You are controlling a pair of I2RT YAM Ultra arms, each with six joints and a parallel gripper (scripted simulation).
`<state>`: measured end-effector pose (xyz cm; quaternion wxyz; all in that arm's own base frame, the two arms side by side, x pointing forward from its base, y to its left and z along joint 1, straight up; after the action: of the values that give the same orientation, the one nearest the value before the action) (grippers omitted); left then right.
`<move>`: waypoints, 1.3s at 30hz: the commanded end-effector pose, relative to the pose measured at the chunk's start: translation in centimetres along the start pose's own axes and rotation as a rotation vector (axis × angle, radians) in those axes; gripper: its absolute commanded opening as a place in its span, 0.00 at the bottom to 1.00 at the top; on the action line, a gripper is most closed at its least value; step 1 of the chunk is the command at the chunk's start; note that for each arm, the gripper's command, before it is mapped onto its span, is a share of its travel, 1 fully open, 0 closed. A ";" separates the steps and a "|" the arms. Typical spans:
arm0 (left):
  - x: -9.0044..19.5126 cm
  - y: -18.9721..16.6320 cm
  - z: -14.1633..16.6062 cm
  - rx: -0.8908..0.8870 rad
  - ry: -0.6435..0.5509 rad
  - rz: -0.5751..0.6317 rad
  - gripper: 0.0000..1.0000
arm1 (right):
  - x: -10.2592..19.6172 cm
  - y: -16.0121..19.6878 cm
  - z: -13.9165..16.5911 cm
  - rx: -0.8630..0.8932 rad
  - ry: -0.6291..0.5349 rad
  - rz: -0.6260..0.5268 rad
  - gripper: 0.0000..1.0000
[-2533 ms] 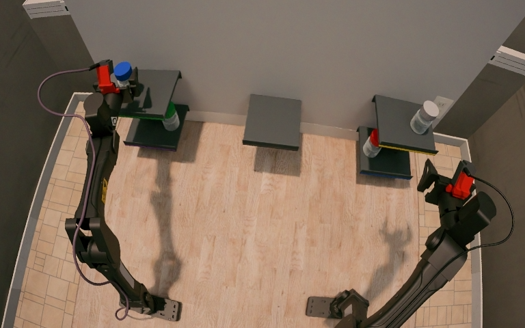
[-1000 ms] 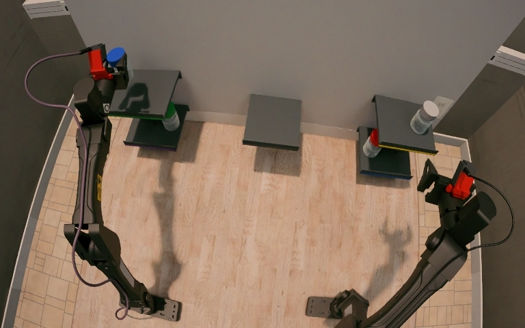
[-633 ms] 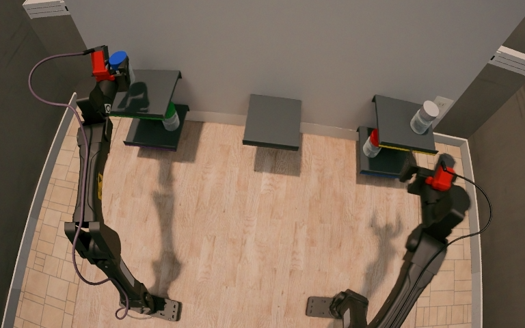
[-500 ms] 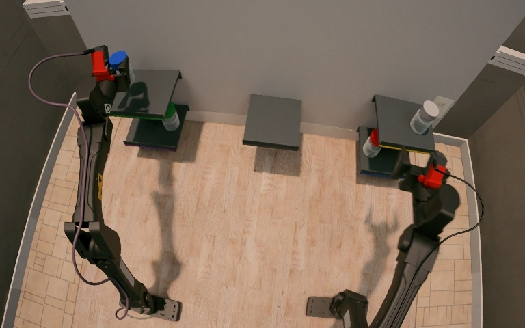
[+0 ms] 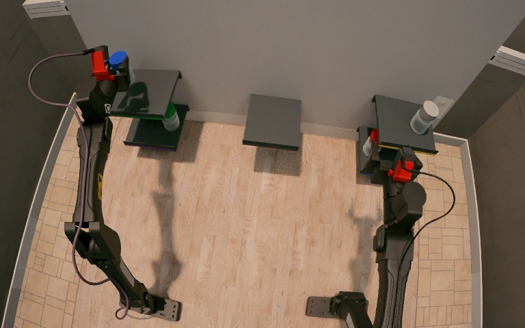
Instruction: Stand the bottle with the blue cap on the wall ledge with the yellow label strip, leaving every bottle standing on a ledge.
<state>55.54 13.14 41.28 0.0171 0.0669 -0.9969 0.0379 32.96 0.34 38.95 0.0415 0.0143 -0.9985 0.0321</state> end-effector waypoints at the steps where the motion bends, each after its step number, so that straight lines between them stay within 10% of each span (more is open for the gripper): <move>1: 0.7 -0.1 -2.7 -0.002 -0.076 -0.008 0.50 | -0.2 -0.2 -1.8 0.013 -0.083 0.026 1.00; 16: 1.9 -16.1 0.9 0.062 -0.117 -0.107 0.50 | -0.2 -0.2 -1.8 0.012 -0.083 0.025 1.00; 26: 10.9 -33.6 7.9 0.055 -0.056 -0.056 0.50 | -0.2 -0.2 -1.8 0.012 -0.083 0.025 1.00; 39: 17.0 -39.5 11.1 0.028 -0.026 -0.010 0.50 | -0.2 -0.2 -1.8 0.012 -0.083 0.025 1.00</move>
<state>45.04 -29.23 31.50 0.0369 0.0589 -0.9972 0.0262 33.02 0.07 39.78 0.0209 0.0030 -0.9992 0.0336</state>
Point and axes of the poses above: on each arm, the point where the finger pads meet when closed, its own x axis back along the fingers, its own y axis across the jaws, z = x × y, the point moved 5 cm from there along x, back along the fingers, and after that the axes turned 4 degrees about x, right-handed, at the moved point
